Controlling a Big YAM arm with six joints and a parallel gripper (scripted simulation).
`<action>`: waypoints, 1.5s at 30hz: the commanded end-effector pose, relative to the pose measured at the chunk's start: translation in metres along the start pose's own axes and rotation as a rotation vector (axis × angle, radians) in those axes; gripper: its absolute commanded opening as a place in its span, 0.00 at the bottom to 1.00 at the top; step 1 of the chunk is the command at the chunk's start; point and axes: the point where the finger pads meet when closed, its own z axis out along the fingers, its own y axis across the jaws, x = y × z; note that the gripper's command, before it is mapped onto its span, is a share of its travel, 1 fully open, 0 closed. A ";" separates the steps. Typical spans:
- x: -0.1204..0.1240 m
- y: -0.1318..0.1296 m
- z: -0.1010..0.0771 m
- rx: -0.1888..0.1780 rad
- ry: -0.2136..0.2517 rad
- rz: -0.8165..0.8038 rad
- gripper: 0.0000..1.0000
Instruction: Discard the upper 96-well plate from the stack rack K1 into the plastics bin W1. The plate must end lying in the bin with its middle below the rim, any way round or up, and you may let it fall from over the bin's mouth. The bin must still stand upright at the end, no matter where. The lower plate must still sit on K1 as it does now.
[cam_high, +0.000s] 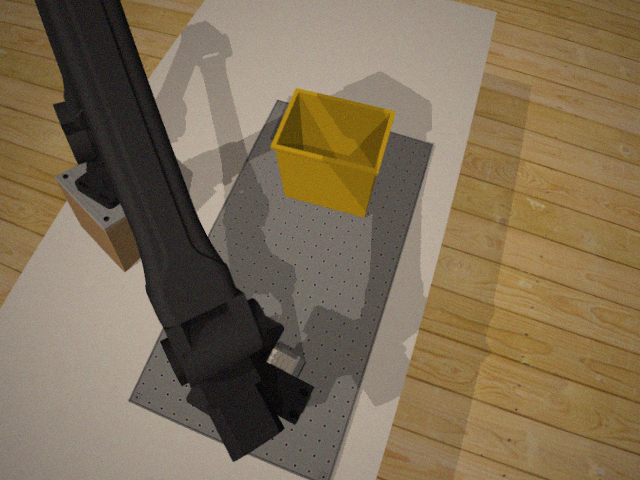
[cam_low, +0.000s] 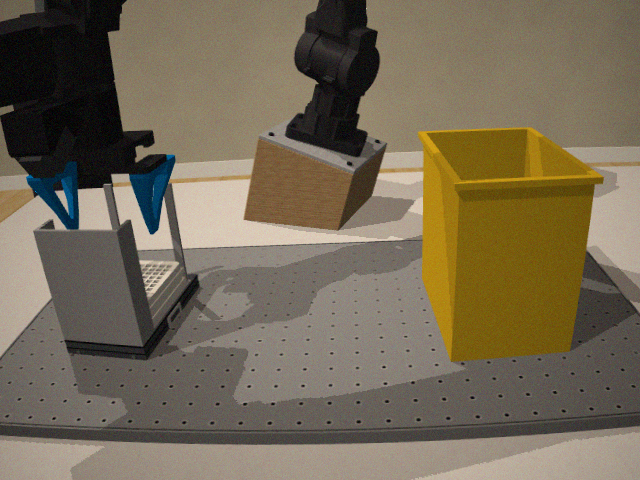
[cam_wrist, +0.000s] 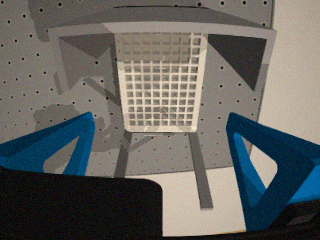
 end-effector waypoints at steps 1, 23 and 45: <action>-0.002 -0.003 0.006 -0.001 -0.006 0.010 1.00; -0.008 0.000 0.038 0.003 -0.011 -0.001 1.00; -0.003 0.000 0.074 -0.001 -0.005 0.005 1.00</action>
